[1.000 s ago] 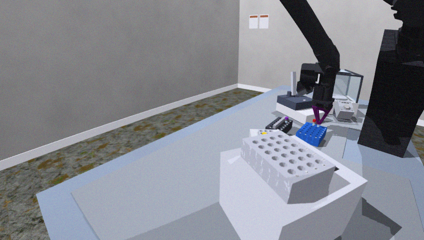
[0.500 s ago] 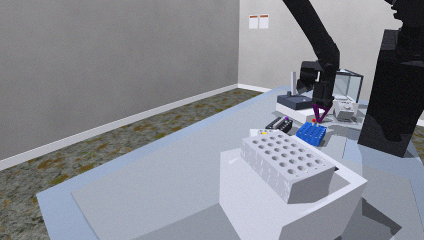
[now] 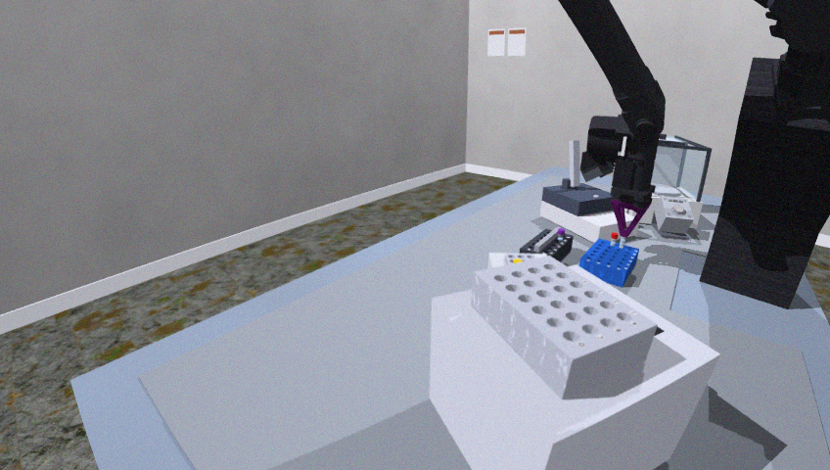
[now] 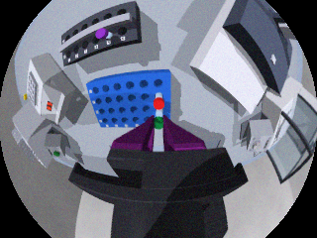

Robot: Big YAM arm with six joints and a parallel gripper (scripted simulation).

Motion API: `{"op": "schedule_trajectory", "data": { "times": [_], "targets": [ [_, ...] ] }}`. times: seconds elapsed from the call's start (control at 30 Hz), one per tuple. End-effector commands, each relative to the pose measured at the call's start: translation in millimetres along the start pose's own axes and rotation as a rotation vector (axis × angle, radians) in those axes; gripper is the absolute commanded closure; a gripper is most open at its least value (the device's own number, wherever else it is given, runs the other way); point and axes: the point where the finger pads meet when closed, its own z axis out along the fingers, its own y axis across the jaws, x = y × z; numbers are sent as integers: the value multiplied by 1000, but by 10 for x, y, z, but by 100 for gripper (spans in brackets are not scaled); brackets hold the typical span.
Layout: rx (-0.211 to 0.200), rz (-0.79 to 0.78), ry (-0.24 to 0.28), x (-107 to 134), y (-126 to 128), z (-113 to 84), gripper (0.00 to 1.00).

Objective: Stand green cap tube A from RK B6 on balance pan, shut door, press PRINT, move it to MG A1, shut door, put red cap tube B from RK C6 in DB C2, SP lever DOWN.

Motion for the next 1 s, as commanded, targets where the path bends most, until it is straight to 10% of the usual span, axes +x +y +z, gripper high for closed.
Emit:
{"op": "schedule_trajectory", "data": {
  "times": [0.0,0.97],
  "targets": [
    [5,10,12,90,-34,-78,91],
    [3,0,11,59,-20,-126,91]
  ]
}}
